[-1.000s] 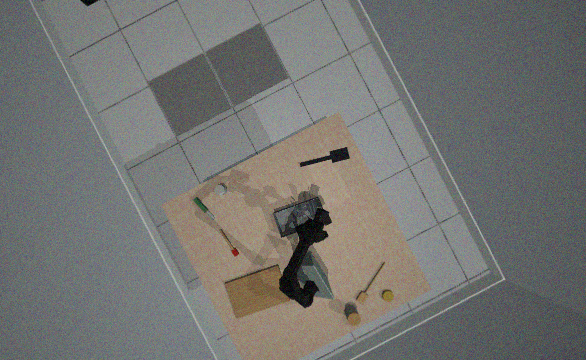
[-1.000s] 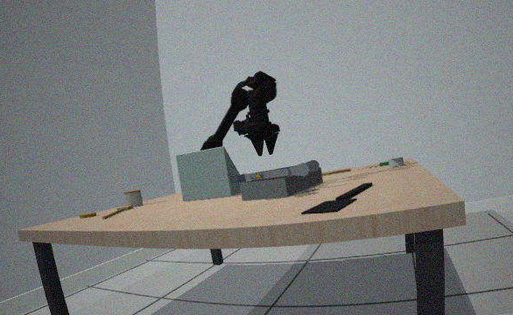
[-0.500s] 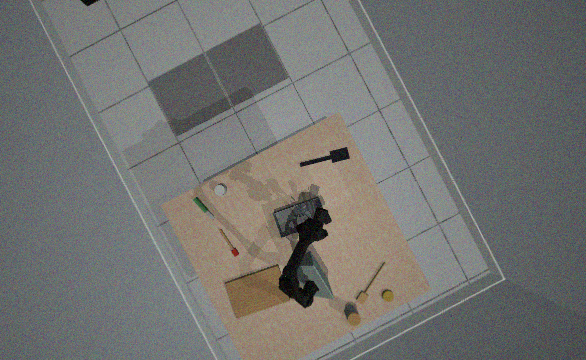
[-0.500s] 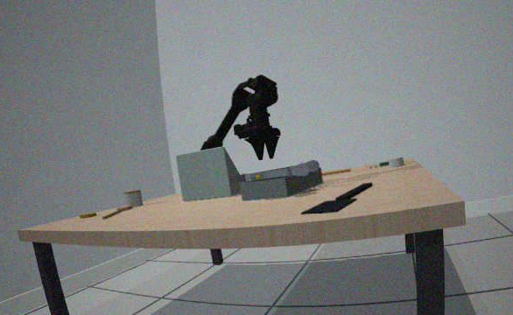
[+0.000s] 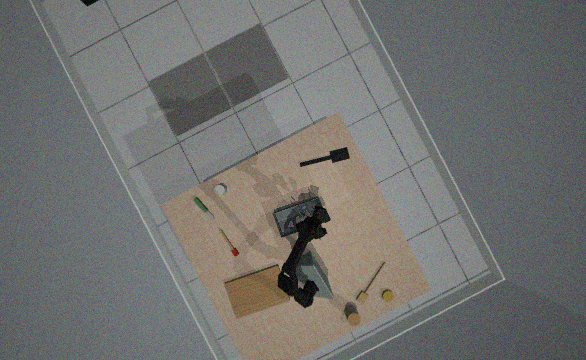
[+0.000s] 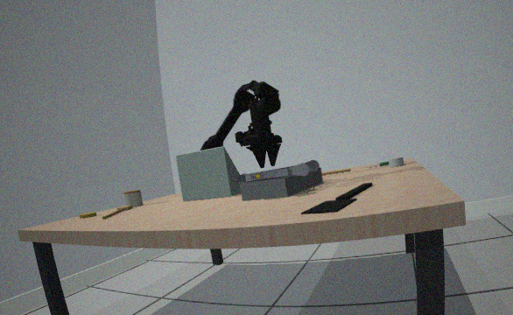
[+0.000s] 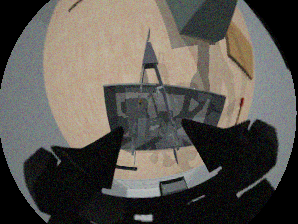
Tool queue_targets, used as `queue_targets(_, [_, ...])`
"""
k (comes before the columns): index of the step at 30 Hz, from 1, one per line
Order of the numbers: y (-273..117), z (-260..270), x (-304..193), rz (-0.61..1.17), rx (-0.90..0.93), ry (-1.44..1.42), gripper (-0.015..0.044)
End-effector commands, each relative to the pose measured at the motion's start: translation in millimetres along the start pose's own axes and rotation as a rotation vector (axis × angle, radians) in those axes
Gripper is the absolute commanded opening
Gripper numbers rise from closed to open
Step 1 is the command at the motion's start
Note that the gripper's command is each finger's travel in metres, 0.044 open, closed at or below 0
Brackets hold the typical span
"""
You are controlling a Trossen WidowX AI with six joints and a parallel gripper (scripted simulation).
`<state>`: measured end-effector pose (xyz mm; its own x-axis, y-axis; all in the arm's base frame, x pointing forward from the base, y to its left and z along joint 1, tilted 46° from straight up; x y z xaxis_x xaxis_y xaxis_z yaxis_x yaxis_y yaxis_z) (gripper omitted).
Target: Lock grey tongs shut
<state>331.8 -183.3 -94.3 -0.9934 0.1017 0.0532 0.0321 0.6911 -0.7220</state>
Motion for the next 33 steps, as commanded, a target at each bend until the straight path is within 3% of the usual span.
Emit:
queue_targets(1, [12, 0, 2, -0.005, -0.012, 0.011, 0.044])
queue_targets(33, [64, -4, 6, -0.006, -0.016, 0.01, 0.044])
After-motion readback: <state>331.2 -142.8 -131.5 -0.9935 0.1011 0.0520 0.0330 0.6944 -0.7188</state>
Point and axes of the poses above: the point midway between the two fingers, 35 mm back from their tips, its own y axis out along the fingers, its own z axis across the jaws, x = y × z, the point moved 4 cm from there along -y, back along the fingers, and after that the axes turned 2 degrees about y, right-handed, at the moved point
